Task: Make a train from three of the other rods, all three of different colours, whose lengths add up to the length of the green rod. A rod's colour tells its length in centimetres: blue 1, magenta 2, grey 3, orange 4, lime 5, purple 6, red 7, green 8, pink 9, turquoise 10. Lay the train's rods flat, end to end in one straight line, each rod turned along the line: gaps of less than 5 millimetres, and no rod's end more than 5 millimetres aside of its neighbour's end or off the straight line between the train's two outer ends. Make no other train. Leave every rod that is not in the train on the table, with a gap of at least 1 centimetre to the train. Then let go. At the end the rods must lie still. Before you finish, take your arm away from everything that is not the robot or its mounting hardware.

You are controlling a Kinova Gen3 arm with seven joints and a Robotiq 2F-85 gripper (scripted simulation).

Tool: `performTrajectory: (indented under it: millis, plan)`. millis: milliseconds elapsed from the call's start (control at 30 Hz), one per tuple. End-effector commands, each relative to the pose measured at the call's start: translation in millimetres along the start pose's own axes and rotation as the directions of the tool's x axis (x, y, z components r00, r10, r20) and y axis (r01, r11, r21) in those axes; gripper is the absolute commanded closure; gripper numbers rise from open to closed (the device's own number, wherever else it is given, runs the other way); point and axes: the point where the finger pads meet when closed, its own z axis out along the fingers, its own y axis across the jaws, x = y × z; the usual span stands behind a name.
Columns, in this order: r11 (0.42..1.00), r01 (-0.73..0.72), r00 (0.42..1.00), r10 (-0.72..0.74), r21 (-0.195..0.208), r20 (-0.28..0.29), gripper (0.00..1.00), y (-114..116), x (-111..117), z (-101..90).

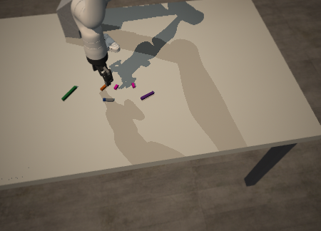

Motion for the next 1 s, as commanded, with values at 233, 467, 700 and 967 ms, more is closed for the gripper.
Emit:
performTrajectory:
  millis: [233, 467, 700, 967]
  plan:
    - [0.974, 0.224, 0.975, -0.223, -0.033, 0.013, 0.00, -15.9, 3.1, 3.8]
    - [0.959, 0.281, 0.960, -0.281, -0.035, 0.009, 0.00, -16.3, 7.9, 4.7]
    - [0.959, 0.281, 0.960, -0.281, -0.036, 0.009, 0.76, -15.9, 7.5, 4.6]
    - [0.959, 0.281, 0.960, -0.281, -0.036, 0.009, 0.76, -15.9, 7.5, 4.6]
